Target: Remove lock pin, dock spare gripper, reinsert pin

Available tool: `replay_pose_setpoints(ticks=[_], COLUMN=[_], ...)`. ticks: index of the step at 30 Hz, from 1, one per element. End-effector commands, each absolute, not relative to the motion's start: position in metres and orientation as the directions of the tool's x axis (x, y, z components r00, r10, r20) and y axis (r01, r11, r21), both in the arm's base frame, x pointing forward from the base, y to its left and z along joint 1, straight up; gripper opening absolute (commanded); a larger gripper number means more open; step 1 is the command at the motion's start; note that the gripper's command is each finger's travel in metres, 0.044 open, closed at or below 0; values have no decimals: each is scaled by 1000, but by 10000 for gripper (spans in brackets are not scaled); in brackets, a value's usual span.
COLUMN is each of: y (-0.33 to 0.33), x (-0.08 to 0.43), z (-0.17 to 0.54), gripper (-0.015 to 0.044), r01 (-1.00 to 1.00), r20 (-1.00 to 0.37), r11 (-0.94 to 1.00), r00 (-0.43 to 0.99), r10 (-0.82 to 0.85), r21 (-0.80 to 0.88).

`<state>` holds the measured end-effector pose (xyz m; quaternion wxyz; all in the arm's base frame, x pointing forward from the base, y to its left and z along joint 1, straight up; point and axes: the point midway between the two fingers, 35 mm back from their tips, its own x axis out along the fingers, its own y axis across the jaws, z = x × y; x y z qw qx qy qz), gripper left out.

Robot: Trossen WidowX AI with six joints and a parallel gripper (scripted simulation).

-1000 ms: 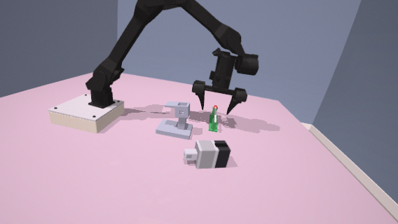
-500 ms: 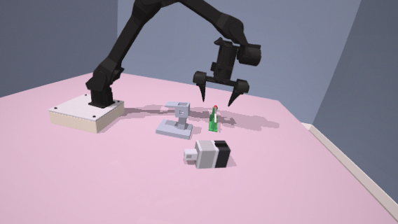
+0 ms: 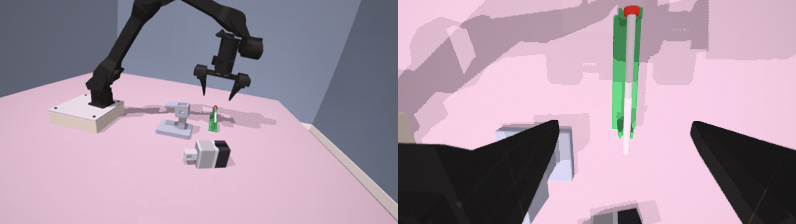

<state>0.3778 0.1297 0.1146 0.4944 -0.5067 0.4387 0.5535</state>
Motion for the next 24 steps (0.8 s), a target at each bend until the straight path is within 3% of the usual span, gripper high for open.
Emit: replay_pose_setpoints(ticks=[1, 11, 18, 24], y=[130, 127, 17, -80], x=[380, 380, 404, 402], z=[132, 161, 152, 146], gripper=[440, 440, 440, 440], r01=[-992, -994, -864, -473], r20=[-994, -994, -998, -999], r11=[-126, -109, 503, 881], r00=[10, 17, 44, 45], r10=[105, 105, 46, -8], r21=[-24, -29, -15, -28])
